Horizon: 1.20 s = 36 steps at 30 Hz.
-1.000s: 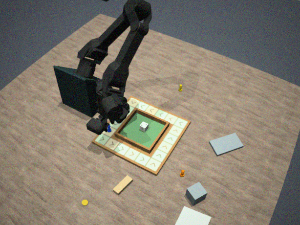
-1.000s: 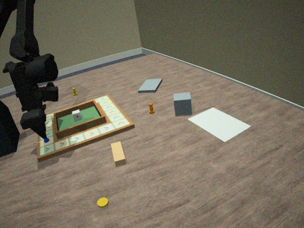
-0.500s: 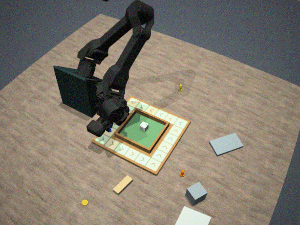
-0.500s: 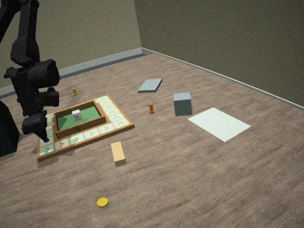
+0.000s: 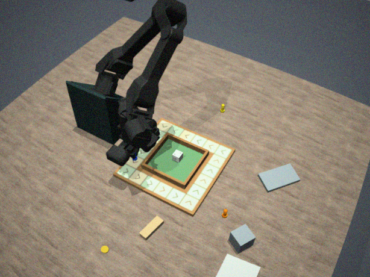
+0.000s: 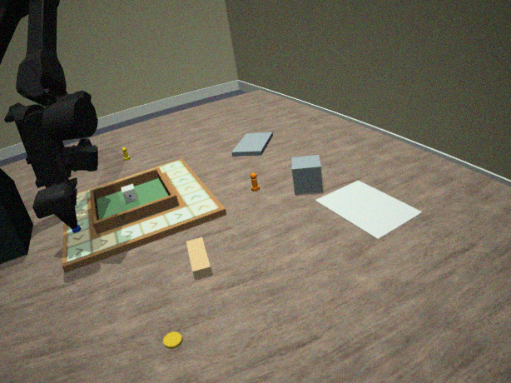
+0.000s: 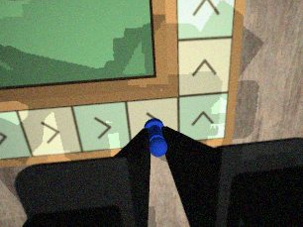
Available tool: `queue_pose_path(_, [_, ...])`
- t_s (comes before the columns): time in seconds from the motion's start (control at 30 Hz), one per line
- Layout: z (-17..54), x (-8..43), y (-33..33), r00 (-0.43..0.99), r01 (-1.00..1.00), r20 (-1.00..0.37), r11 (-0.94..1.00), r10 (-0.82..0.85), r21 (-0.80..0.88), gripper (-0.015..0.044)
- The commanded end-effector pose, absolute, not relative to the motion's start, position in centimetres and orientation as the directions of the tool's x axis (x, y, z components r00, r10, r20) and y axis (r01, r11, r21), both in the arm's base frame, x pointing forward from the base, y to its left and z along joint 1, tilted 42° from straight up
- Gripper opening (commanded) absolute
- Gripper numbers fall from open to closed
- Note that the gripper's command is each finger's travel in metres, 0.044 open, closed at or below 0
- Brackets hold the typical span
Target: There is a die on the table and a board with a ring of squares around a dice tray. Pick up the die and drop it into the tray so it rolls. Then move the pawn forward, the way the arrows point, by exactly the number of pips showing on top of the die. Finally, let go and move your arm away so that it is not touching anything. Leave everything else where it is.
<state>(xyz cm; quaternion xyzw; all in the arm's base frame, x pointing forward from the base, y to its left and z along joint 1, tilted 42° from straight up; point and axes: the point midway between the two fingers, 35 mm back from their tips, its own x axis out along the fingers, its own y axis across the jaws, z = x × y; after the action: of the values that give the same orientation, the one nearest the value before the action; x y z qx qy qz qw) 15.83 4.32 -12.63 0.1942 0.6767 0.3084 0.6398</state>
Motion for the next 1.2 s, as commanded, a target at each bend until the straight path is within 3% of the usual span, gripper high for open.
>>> queue_pose_path(0.0, [-11.3,16.7,2.6,-0.101,-0.139,-0.754,0.742,0.649,0.656,0.0000])
queue_pose_path(0.57, [-4.2,16.8,-3.1,-0.105,-0.140,-0.750,0.737,0.653,0.662,0.0000])
queue_pose_path(1.17, [-9.2,19.7,-2.0,-0.103,-0.144,-0.751,0.738,0.652,0.660,0.0000])
